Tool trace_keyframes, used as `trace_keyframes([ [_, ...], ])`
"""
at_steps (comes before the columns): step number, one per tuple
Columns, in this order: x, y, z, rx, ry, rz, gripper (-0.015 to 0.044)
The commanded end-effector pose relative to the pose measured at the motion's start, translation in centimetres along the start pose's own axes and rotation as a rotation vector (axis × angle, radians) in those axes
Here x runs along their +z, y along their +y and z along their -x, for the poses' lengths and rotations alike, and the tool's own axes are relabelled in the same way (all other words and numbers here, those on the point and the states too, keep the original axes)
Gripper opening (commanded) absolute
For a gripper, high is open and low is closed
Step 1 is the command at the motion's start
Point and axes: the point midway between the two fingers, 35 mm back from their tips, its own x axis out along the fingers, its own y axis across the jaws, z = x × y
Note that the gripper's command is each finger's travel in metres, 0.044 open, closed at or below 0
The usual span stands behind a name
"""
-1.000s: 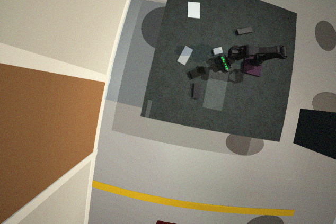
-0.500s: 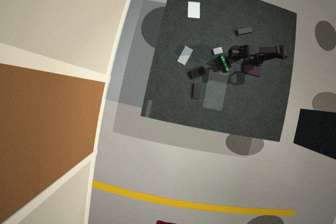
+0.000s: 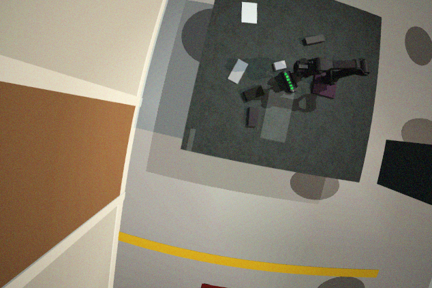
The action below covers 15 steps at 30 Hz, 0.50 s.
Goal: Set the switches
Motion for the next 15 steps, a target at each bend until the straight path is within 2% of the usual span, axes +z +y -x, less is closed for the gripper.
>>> trace_keyframes([
  [1,0.0,0.0,0.0,-0.001,0.000,0.000,0.0368],
  [4,0.0,0.0,0.0,-0.001,0.000,0.000,0.0440],
  [6,0.0,0.0,0.0,-0.001,0.000,0.000,0.0440],
  [8,0.0,0.1,0.7,-0.001,0.000,0.000,0.0387],
  [15,-0.1,-0.2,7.8,0.000,0.000,0.000,0.0204],
])
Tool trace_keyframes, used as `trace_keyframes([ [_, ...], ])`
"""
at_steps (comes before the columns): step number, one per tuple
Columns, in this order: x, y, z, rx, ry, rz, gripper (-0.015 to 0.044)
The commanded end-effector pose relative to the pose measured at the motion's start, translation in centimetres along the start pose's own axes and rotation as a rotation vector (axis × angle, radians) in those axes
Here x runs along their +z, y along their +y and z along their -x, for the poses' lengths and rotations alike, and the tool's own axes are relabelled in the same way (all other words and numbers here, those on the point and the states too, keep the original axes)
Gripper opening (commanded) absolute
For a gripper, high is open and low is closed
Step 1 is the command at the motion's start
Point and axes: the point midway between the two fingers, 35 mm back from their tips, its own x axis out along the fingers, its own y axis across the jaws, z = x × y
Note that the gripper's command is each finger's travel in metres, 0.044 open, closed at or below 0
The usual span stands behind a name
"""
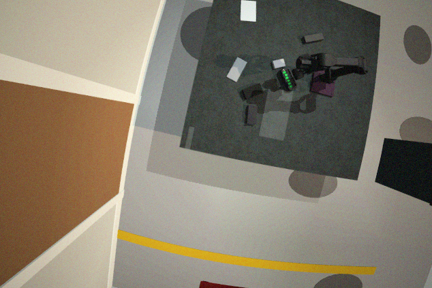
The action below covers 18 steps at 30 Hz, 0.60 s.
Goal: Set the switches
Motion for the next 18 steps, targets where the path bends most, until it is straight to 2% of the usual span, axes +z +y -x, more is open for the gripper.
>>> trace_keyframes([
  [1,-0.10,-0.24,2.54,0.001,0.000,0.001,0.0177],
  [8,-0.10,-0.24,2.54,0.001,0.000,0.001,0.0000],
  [18,-0.10,-0.24,2.54,0.001,0.000,0.001,0.0000],
])
